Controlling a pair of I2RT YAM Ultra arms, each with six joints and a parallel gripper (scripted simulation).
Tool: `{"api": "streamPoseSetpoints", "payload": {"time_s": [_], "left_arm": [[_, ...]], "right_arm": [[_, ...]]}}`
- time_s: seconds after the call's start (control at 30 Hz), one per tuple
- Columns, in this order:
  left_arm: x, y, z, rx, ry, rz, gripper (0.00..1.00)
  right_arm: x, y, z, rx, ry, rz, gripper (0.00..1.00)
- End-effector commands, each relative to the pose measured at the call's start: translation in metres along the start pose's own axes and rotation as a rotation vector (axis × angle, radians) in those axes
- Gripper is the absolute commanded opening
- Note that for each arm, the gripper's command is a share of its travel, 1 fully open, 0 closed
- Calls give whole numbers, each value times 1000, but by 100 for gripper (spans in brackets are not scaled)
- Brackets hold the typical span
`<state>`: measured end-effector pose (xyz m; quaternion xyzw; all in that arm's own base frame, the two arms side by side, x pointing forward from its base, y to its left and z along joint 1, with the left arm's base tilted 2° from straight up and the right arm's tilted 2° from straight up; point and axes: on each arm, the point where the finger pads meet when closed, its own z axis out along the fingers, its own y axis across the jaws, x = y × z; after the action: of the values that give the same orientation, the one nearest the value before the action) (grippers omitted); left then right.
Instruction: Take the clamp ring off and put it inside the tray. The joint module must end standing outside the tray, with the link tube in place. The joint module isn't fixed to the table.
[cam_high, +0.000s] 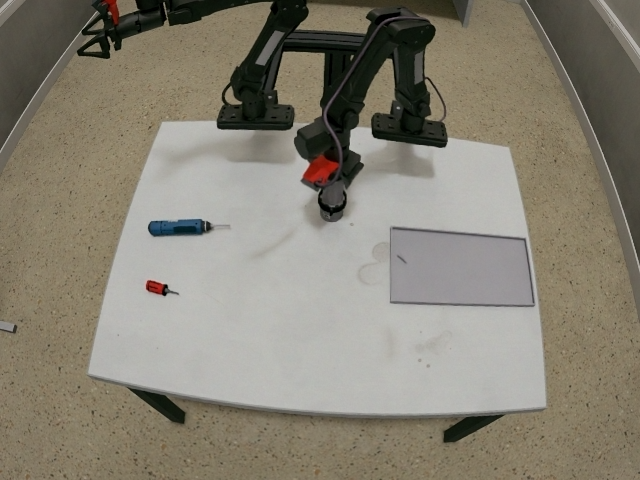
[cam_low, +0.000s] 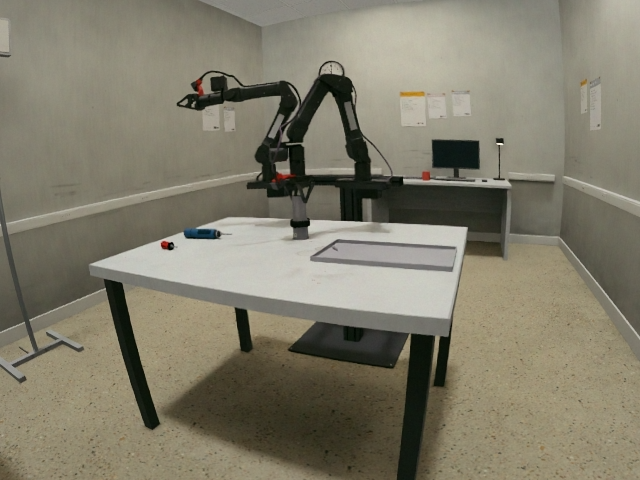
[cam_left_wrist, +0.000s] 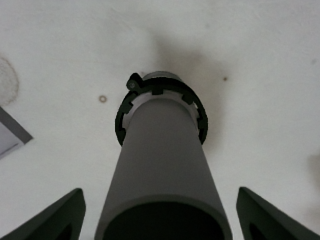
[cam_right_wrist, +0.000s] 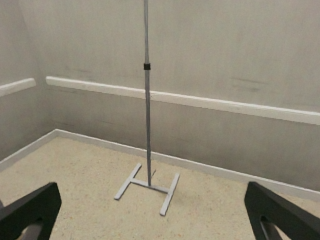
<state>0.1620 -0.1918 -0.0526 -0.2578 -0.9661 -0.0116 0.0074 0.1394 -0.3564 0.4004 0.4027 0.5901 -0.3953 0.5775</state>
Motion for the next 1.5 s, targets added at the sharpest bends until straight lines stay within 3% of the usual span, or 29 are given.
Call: {"api": "streamPoseSetpoints", "payload": {"time_s": [0.0,0.93,1.33,1.47], "left_arm": [[-4,-2,-3,6,-16,0,80],[-4,-2,-3,6,-16,0,80],[-10,-6,-36,19,-39,-2,80],[-10,-6,-37,19,-39,-1,80]], "right_arm": [[-9,1,-2,-1,-25,-1,100],[-9,1,-2,-1,-25,-1,100],[-9,1,-2,-1,-25,-1,100],[-9,1,-2,-1,-25,-1,100]]}}
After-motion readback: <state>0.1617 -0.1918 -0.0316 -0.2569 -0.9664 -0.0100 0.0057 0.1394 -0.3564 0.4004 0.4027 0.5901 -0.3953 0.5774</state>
